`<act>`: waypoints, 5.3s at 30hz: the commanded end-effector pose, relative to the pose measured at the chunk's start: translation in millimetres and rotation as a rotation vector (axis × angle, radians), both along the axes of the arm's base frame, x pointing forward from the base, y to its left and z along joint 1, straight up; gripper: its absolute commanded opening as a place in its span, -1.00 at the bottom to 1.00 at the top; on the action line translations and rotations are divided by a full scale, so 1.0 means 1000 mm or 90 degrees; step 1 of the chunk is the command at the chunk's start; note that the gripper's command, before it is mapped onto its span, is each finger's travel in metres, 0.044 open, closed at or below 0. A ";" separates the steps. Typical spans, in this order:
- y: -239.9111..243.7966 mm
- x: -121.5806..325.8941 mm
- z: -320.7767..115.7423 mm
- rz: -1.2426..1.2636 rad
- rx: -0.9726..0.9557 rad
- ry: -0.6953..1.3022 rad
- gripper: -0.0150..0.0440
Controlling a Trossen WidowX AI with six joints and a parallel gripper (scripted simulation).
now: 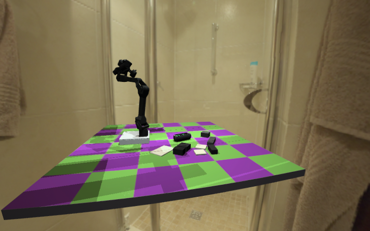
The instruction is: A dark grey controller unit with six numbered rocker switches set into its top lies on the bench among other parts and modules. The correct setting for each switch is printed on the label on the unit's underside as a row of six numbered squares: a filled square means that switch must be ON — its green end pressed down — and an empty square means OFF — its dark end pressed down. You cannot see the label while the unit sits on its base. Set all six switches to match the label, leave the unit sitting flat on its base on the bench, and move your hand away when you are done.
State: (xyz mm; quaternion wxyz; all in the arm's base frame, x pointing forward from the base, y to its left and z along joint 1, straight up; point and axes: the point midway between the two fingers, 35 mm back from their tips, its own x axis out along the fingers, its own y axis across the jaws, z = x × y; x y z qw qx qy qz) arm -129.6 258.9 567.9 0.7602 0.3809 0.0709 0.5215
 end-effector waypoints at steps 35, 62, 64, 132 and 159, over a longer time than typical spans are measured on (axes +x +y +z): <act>0.206 0.252 -0.116 -0.335 -0.485 -0.519 -0.49; 0.040 0.557 -0.337 -0.187 -1.073 -0.317 -0.49; 0.012 0.570 -0.356 -0.158 -1.103 -0.268 -0.49; -0.298 0.520 -0.563 0.157 -0.923 0.509 -0.49; -0.289 0.516 -0.563 0.157 -0.923 0.510 -0.49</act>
